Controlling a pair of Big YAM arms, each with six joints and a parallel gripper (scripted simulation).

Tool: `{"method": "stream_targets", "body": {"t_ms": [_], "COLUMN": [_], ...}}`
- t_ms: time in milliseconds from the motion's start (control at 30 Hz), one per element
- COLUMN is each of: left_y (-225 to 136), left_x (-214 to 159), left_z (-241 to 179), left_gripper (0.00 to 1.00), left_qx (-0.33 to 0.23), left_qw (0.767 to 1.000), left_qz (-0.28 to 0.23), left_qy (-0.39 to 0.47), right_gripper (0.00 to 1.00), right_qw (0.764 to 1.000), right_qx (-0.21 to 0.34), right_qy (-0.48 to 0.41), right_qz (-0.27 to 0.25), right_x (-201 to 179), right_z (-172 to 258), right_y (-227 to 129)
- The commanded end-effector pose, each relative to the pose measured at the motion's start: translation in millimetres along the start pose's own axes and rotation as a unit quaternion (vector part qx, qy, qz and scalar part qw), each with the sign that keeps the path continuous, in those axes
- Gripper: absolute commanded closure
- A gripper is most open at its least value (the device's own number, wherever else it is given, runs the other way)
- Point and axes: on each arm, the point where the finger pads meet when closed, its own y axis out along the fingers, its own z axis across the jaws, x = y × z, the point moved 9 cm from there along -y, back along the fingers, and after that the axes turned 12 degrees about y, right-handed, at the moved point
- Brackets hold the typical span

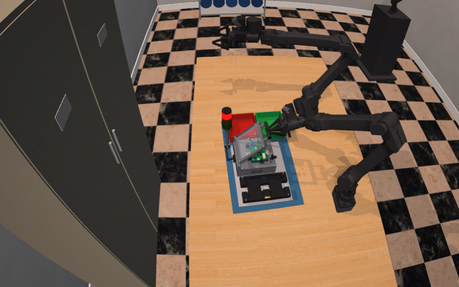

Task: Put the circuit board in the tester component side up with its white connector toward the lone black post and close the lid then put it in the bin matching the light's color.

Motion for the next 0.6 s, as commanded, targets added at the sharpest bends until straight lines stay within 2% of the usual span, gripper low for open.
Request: {"method": "stream_targets", "body": {"t_ms": [0, 567], "left_y": [7.4, 15.2], "left_x": [-2.9, -4.5], "left_z": [42.4, 50.8], "left_gripper": [0.91, 0.91], "left_qx": [0.008, -0.022], "left_qw": [0.999, 1.000], "left_qz": [0.010, 0.006], "left_qy": [-0.033, -0.021], "right_gripper": [0.00, 0.00], "right_qw": [1.000, 1.000], "right_qx": [0.004, 0.004], "right_qy": [-0.007, -0.007], "right_qz": [-0.018, -0.018], "right_x": [8.3, 8.3], "right_z": [1.5, 1.5], "right_y": [-0.8, -0.8]}}
